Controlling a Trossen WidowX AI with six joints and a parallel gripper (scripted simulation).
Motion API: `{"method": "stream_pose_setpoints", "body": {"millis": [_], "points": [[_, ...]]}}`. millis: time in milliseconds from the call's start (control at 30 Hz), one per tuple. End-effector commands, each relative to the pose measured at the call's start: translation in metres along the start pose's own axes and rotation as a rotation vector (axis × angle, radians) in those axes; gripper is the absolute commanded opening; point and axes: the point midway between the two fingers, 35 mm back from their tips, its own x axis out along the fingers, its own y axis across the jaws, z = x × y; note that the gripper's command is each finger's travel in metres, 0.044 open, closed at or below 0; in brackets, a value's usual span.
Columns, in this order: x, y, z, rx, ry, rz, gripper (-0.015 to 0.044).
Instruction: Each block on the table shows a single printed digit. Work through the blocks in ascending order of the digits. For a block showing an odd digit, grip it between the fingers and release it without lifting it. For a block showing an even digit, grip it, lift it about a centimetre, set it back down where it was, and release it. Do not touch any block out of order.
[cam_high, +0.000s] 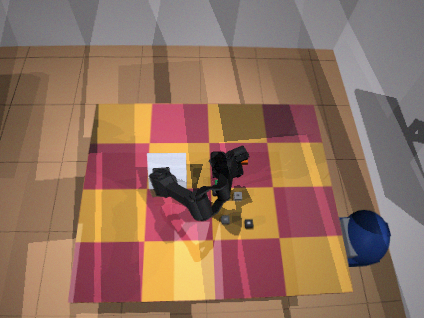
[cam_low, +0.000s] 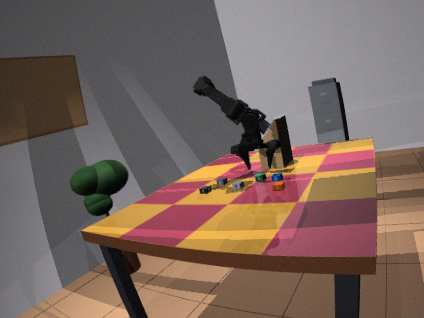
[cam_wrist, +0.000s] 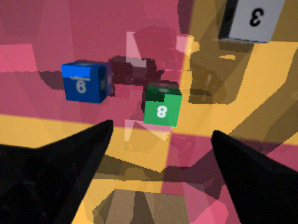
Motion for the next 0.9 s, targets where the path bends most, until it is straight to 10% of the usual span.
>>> {"method": "stream_pose_setpoints", "body": {"millis": [0, 300, 867], "points": [[-0.015, 0.001, 0.003, 0.010, -0.002, 0.011, 0.0348], [-0.086, 0.000, 0.002, 0.010, -0.001, 0.012, 0.0120], [-0.088, 0.077, 0.023, 0.012, -0.003, 0.016, 0.0120]]}}
